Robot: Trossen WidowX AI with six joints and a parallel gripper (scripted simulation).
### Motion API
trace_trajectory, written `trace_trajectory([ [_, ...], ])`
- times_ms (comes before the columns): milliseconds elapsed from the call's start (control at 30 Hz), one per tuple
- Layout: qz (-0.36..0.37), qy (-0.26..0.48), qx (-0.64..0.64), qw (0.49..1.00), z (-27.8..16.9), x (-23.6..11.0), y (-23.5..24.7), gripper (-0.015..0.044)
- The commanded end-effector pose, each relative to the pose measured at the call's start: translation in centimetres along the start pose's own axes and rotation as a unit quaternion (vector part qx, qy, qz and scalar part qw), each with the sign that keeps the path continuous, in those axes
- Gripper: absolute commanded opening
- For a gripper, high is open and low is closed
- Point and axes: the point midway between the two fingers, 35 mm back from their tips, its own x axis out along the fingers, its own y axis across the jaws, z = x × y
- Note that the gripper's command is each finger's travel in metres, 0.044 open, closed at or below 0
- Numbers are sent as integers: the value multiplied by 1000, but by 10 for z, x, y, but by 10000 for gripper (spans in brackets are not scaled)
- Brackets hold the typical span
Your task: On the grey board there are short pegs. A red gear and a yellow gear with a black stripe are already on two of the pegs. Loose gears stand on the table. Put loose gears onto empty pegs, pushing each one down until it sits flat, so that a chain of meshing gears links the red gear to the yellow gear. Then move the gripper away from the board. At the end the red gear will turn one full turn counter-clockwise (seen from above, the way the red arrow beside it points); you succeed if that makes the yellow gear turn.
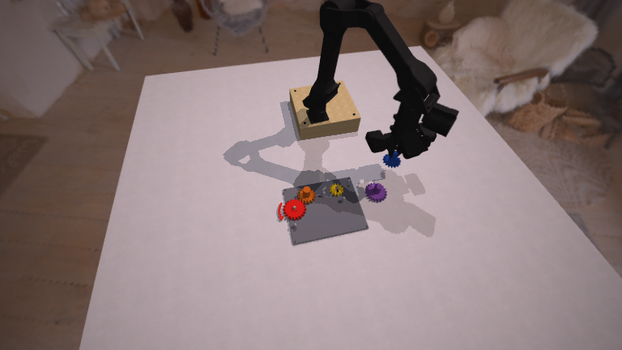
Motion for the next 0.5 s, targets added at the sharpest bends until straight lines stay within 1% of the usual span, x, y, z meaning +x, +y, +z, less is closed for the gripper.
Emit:
trace_trajectory([
  [0, 4, -5, -2, 1000, 3, -13, 2, 0],
  [467, -3, 3, -2, 1000, 2, -47, -1, 0],
])
